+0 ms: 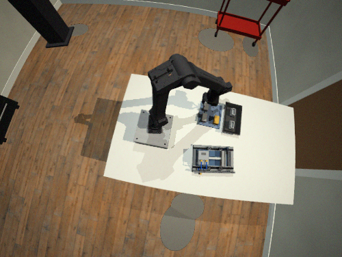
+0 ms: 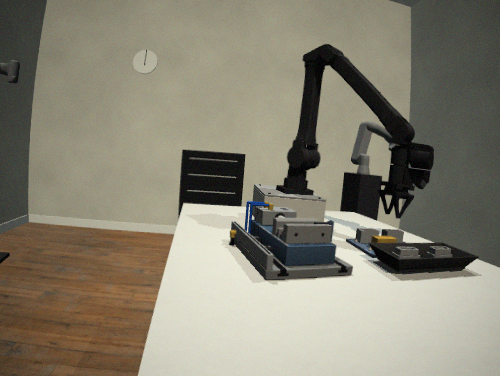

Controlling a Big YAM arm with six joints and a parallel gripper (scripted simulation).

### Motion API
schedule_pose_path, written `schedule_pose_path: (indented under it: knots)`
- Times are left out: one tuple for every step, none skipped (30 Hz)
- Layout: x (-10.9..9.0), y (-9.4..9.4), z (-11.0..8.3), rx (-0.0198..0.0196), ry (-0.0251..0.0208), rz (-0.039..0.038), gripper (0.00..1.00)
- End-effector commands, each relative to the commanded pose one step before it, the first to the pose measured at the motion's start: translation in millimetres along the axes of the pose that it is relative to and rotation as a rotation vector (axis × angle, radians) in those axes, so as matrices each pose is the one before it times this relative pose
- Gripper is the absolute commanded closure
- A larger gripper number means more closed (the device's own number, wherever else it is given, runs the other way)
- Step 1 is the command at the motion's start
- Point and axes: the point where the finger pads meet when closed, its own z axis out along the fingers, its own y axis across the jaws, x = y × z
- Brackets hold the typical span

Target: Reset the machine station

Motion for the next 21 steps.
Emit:
schedule_pose_path:
  knots:
    - [-0.2,-7.34,14.51,0.01055,-0.01052,-0.00293,0.36]
    - [0.05,0.05,3.33,-0.00009,0.00005,-0.00001,0.36]
    - [0.0,0.0,0.0,0.0,0.0,0.0,0.36]
    - [0.0,0.0,0.0,0.0,0.0,0.0,0.36]
    - [-2.04,-2.33,1.62,0.00476,-0.00348,-0.00076,0.36]
    - [-1.43,-1.47,1.97,0.0031,-0.0023,-0.00078,0.36]
    - [-0.61,-0.39,2.45,0.00105,-0.00082,-0.00068,0.36]
    - [0.08,0.47,2.78,-0.00064,0.0004,-0.00054,0.36]
    - [0.4,0.83,2.81,-0.00136,0.00093,-0.00042,0.36]
    - [0.36,0.69,2.54,-0.00116,0.00079,-0.0003,0.36]
    - [0.33,0.59,2.29,-0.00098,0.00068,-0.00021,0.36]
    - [0.29,0.48,2.04,-0.00083,0.00059,-0.00014,0.36]
    - [0.26,0.41,1.81,-0.00071,0.00051,-0.00009,0.36]
    - [0.24,0.34,1.59,-0.0006,0.00044,-0.00004,0.36]
    - [0.21,0.28,1.36,-0.00051,0.00038,-0.00001,0.36]
    - [0.18,0.23,1.16,-0.00043,0.00032,0.00002,0.36]
    - [0.16,0.2,0.97,-0.00037,0.00028,0.00003,0.36]
    - [-0.09,-0.17,0.61,0.00029,-0.0002,0.00005,0.36]
    - [-0.71,-1.06,-0.47,0.00277,-0.00196,0.00009,0.36]
    - [0.0,0.0,0.0,0.0,0.0,0.0,0.36]
    - [0.0,0.0,0.0,0.0,0.0,0.0,0.36]
